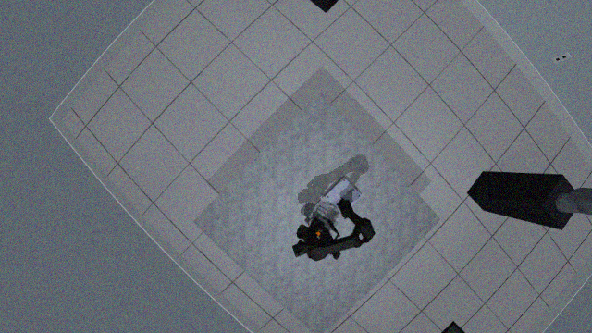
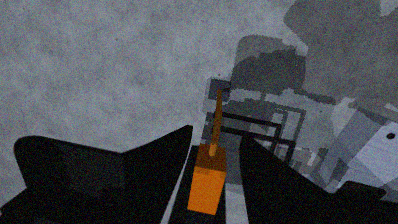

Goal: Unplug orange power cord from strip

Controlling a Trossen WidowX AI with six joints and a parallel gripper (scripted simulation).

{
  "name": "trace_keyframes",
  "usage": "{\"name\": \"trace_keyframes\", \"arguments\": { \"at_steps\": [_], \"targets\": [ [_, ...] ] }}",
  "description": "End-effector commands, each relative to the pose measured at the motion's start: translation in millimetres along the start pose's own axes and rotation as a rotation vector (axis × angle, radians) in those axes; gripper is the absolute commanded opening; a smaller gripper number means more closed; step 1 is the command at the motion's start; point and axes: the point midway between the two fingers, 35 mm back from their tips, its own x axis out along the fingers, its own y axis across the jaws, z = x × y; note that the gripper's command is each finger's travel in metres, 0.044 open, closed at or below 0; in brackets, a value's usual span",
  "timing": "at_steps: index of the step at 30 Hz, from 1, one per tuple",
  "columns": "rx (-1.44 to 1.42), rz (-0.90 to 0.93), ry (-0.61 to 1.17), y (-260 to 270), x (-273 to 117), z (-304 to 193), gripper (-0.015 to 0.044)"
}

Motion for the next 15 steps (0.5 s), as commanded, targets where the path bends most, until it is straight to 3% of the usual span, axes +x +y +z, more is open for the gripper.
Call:
{"name": "trace_keyframes", "arguments": {
  "at_steps": [1,15],
  "targets": [
    [0.009,-0.01,0.013,-0.1,2.2,-1.2,0.016],
    [0.009,-0.01,0.015,0.6,1.8,-22.3,0.016]
  ]
}}
